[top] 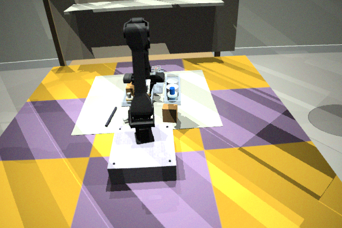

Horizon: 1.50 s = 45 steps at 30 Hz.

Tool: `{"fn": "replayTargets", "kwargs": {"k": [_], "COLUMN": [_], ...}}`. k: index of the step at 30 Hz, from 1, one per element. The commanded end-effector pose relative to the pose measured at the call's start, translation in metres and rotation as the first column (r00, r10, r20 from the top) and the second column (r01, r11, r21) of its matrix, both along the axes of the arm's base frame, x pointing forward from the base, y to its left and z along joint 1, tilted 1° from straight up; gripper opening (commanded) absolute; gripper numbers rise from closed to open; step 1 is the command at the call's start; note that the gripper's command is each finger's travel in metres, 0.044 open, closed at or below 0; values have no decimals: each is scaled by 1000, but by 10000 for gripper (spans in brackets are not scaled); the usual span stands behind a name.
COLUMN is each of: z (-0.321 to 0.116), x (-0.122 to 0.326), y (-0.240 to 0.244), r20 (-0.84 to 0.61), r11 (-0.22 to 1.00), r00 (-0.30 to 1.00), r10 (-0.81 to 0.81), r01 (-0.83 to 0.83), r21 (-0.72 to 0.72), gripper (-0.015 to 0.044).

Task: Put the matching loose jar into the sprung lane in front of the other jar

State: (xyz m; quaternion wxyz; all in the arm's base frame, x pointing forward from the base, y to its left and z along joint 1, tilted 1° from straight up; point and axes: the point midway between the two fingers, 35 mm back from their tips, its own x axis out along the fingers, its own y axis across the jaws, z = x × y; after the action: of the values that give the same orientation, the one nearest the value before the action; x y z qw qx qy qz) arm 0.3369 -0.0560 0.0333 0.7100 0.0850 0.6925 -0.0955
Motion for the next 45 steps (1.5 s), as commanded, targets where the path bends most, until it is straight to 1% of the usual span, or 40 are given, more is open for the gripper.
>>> {"fn": "replayTargets", "kwargs": {"k": [1,45], "z": [3,-9], "x": [8,8], "y": [-2,-2], "r20": [27,27], "r11": [1000,1000], "r00": [1000,1000], "r10": [4,4], "r01": [-4,-4], "r21": [-7,-7], "gripper": [0,0]}}
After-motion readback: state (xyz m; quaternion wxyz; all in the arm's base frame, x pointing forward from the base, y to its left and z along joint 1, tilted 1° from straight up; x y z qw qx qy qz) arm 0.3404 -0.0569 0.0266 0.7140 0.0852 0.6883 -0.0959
